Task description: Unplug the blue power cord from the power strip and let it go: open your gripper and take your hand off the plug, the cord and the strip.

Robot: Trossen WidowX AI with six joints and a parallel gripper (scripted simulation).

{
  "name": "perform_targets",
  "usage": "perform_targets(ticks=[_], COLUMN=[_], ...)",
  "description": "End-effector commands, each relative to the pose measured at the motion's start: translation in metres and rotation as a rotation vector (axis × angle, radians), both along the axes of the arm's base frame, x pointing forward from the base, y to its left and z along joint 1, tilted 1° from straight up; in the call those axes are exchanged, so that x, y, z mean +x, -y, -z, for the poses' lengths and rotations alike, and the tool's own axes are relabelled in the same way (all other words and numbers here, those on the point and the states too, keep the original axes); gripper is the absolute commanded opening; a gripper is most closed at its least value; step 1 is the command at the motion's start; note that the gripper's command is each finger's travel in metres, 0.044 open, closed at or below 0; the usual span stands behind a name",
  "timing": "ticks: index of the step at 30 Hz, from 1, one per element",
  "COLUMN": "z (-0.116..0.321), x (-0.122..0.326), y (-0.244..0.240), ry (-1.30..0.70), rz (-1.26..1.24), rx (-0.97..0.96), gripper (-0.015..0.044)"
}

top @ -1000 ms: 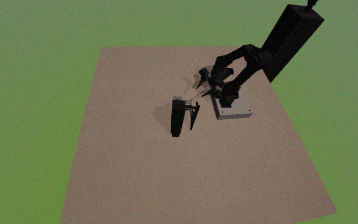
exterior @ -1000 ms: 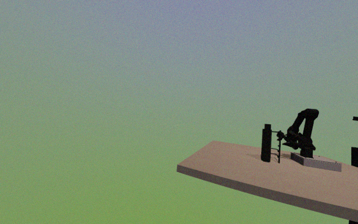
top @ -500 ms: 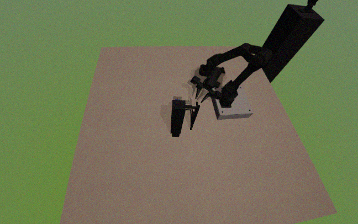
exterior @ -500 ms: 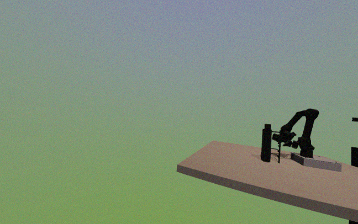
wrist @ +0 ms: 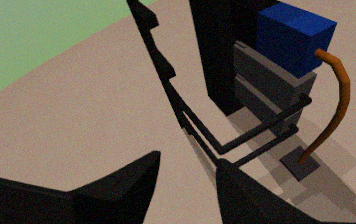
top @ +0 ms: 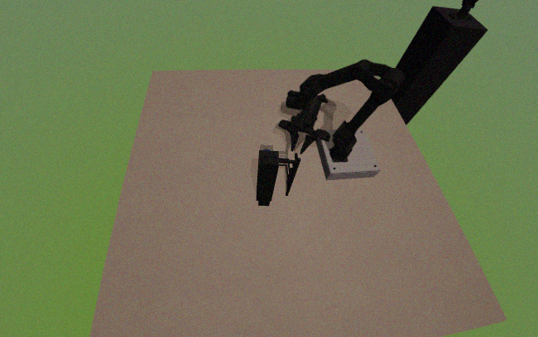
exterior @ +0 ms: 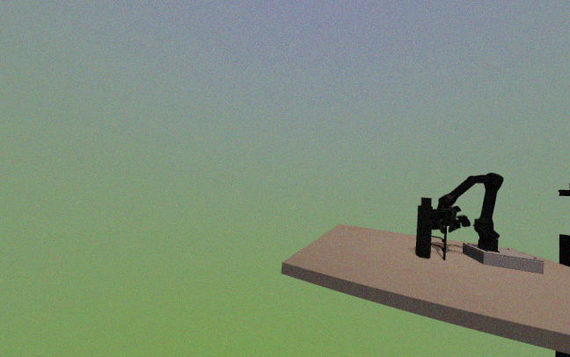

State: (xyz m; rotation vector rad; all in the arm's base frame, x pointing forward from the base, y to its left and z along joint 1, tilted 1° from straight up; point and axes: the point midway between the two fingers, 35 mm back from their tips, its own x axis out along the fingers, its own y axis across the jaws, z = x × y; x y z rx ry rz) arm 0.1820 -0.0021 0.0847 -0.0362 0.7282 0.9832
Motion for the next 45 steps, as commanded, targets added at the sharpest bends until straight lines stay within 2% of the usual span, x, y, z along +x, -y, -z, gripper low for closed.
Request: perform_targets(ticks=[1, 11, 21, 32, 45], z=[0.000, -0.005, -0.013, -0.025, -0.042], x=[0.021, 0.038, 0.058, 0.085, 0.111], y=[0.009, 0.013, 0.013, 0.008, 0.000], ry=[-0.623, -0.908, -1.105, -1.195, -1.219], rz=[0.307, 0.595, 0.953, 1.395, 1.956], rx=[-0.058, -0.128, -0.182, -0.186, -0.012], gripper=[0.0160, 0.0160, 0.0160, 0.0160, 0.0160])
